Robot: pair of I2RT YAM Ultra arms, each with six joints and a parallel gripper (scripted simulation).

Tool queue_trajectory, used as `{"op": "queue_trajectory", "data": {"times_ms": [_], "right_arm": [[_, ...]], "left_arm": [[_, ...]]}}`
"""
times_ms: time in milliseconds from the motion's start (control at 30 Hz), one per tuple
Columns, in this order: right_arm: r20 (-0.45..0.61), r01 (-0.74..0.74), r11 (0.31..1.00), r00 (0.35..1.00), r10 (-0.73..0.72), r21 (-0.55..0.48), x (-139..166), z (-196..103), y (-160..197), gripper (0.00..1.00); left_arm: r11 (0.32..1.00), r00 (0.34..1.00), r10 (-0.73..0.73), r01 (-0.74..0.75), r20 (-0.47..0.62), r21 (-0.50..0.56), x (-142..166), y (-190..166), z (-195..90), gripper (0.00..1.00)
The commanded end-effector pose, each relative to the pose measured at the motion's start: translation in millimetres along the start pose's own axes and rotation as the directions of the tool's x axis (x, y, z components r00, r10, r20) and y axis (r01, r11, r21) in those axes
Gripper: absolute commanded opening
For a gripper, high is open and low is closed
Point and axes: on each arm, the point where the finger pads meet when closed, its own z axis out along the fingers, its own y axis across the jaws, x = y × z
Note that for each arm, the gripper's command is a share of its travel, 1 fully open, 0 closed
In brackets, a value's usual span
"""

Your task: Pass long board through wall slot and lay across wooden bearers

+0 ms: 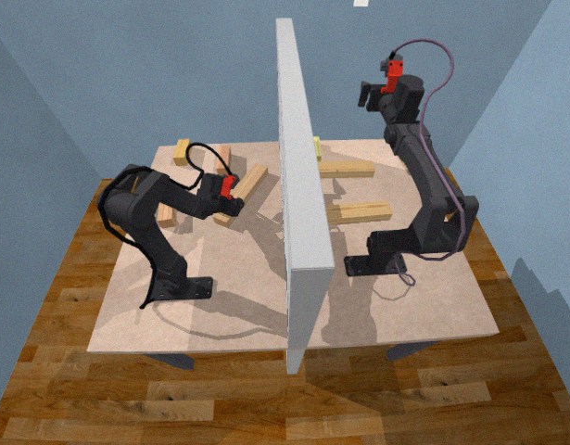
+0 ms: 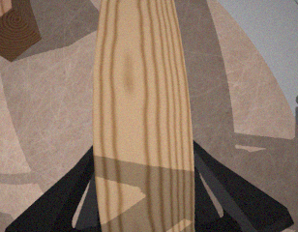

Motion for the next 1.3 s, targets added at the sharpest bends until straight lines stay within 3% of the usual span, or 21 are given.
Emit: {"op": "queue_trajectory", "data": {"times_ms": [0,33,67,400,433,500,800,1267], "right_arm": [[0.032,0.000,1.000,0.999,0.000,0.002,-11,-8,-2,1.00],[0.032,0.000,1.000,0.999,0.000,0.002,-11,-8,-2,1.00],[0.032,0.000,1.000,0.999,0.000,0.002,-11,-8,-2,1.00],[0.032,0.000,1.000,0.999,0.000,0.002,-11,-8,-2,1.00],[0.032,0.000,1.000,0.999,0.000,0.002,-11,-8,-2,1.00],[0.032,0.000,1.000,0.999,0.000,0.002,-11,-8,-2,1.00],[0.032,0.000,1.000,0.999,0.000,0.002,-11,-8,-2,1.00],[0.032,0.000,1.000,0.999,0.000,0.002,-11,-8,-2,1.00]], "left_arm": [[1.000,1.000,0.001,-0.001,0.020,-0.007,-4,1,-6,0.00],[1.000,0.999,0.002,-0.002,0.050,-0.008,-29,1,-10,0.00],[1.000,1.000,0.001,-0.001,0.026,-0.007,-20,1,-9,0.00],[1.000,0.997,0.001,-0.001,0.081,-0.008,-45,1,-20,0.00],[1.000,1.000,0.000,0.000,0.029,-0.001,-38,0,-22,0.00],[1.000,1.000,-0.002,0.002,0.027,-0.005,-44,1,-26,0.00],[1.000,0.995,0.002,-0.002,0.104,-0.009,-70,2,-34,0.00],[1.000,0.996,0.001,-0.001,0.085,-0.008,-75,2,-44,0.00]]}}
